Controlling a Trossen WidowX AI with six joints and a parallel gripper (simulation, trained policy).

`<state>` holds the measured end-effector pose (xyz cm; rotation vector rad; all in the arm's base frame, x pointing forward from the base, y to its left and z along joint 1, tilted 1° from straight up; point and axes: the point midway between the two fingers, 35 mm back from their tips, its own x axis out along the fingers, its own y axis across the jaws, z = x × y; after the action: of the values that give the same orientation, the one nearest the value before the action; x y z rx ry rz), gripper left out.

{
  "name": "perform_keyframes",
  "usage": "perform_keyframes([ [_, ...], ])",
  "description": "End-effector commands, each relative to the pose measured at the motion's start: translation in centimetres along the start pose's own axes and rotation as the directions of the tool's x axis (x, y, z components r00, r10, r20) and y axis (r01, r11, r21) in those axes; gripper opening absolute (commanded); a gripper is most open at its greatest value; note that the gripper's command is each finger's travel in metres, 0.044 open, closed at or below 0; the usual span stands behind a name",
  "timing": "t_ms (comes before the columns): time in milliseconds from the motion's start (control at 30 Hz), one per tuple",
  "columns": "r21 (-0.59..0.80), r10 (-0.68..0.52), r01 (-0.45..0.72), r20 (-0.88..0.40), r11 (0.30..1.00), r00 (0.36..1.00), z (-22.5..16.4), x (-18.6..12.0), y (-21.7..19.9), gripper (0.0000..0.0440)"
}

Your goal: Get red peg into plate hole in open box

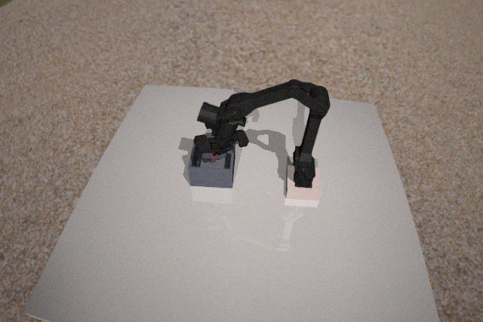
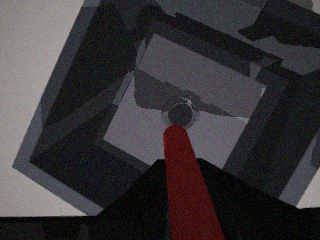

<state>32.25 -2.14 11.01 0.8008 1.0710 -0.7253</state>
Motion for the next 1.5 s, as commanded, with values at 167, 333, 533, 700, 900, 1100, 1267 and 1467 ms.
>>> perform_keyframes([
  [167, 0.004, -0.023, 0.024, -0.039, 1.000, 0.999, 0.6, 2.3, 0.1, 0.0012],
  [333, -0.011, -0.054, 0.053, -0.057, 0.999, 0.997, 0.6, 3.8, -0.2, 0.0037],
  [533, -0.050, -0.092, 0.088, -0.070, 0.995, 0.993, 0.9, 4.9, -0.5, 0.0155],
  [700, -0.064, -0.097, 0.093, -0.063, 0.994, 0.993, 1.8, 5.1, 0.2, 0.0179],
  [900, -0.085, -0.084, 0.080, -0.045, 0.993, 0.995, 3.5, 5.3, 1.4, 0.0299],
  [1100, -0.096, -0.079, 0.076, -0.021, 0.992, 0.997, 5.5, 5.4, 2.3, 0.0437],
  [1267, -0.084, -0.053, 0.055, 0.024, 0.995, 0.998, 7.4, 5.1, 3.1, 0.0440],
  [1467, -0.067, -0.037, 0.042, 0.075, 0.997, 0.996, 9.6, 4.6, 3.5, 0.0440],
])
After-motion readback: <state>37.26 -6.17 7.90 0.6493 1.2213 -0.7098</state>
